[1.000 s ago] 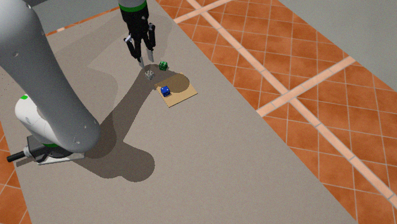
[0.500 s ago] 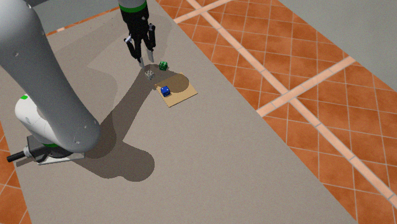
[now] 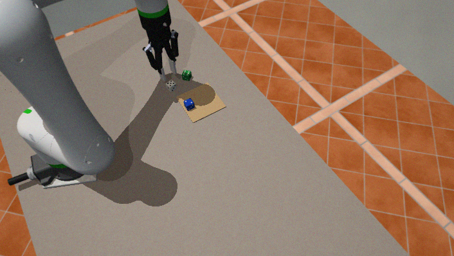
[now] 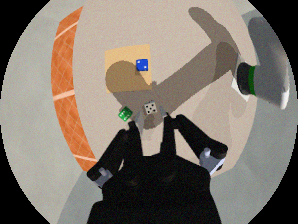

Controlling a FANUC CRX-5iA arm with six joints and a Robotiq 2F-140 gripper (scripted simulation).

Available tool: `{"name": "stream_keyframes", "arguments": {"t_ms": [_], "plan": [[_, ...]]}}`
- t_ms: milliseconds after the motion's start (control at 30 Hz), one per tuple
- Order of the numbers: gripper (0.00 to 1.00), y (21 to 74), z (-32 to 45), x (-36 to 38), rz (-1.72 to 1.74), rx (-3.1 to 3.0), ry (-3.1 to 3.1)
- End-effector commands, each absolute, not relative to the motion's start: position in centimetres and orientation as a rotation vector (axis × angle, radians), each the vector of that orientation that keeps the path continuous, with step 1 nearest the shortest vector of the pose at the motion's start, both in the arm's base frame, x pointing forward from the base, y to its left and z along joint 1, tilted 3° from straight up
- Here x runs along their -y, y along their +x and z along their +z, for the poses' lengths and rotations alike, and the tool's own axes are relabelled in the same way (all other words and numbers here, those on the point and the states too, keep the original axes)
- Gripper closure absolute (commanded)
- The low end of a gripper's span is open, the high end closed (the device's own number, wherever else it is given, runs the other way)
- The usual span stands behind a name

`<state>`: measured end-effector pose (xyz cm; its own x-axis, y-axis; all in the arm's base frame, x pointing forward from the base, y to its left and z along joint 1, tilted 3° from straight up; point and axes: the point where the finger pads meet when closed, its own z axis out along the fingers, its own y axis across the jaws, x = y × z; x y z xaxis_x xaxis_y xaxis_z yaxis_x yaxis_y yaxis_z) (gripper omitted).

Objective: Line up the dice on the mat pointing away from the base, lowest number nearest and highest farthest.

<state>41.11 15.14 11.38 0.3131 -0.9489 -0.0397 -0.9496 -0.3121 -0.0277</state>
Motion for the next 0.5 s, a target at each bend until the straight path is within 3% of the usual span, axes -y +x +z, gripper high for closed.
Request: {"name": "stream_keyframes", "arguments": {"t_ms": [0,467], "plan": [[0.72,41.2,10.8,-15.2,0.024,-1.815,-2.508],[0.72,41.2,9.0,-15.3,0.024,-1.815,-2.508]]}}
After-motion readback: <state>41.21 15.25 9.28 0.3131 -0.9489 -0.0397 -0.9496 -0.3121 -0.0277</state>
